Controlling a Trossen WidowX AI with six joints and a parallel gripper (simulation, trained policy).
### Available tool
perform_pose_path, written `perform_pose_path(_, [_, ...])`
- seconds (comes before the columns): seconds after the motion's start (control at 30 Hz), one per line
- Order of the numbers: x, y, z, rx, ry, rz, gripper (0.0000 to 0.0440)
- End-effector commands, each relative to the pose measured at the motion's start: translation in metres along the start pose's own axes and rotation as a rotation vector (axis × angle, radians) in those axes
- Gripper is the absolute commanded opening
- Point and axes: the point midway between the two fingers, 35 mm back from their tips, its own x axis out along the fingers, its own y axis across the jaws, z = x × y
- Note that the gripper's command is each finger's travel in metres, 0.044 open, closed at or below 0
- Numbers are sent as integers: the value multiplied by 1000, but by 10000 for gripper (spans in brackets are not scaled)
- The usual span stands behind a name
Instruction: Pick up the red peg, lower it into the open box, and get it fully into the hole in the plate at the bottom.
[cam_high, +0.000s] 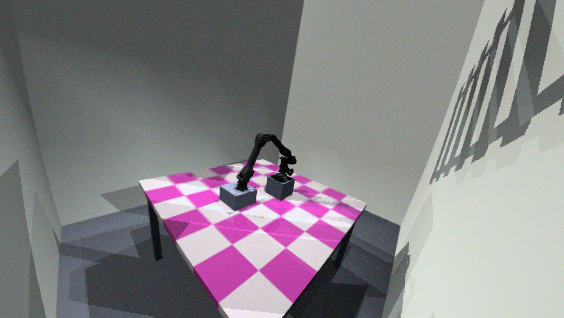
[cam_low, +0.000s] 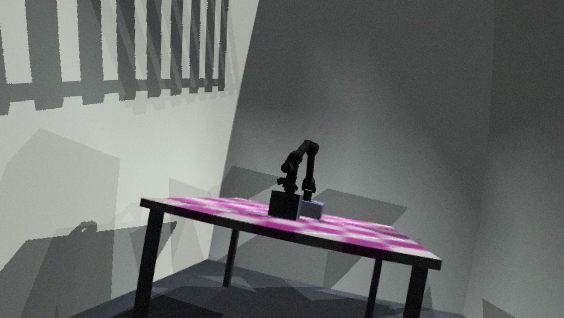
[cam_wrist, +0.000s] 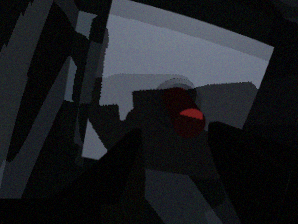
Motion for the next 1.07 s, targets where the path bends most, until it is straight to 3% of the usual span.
perform_pose_path(0.0, [-9,6,4,5,19,36,149])
perform_pose_path(0.67, [-66,27,25,28,133,238,198])
perform_pose_path(1.03, [-121,43,43,-19,116,396,211])
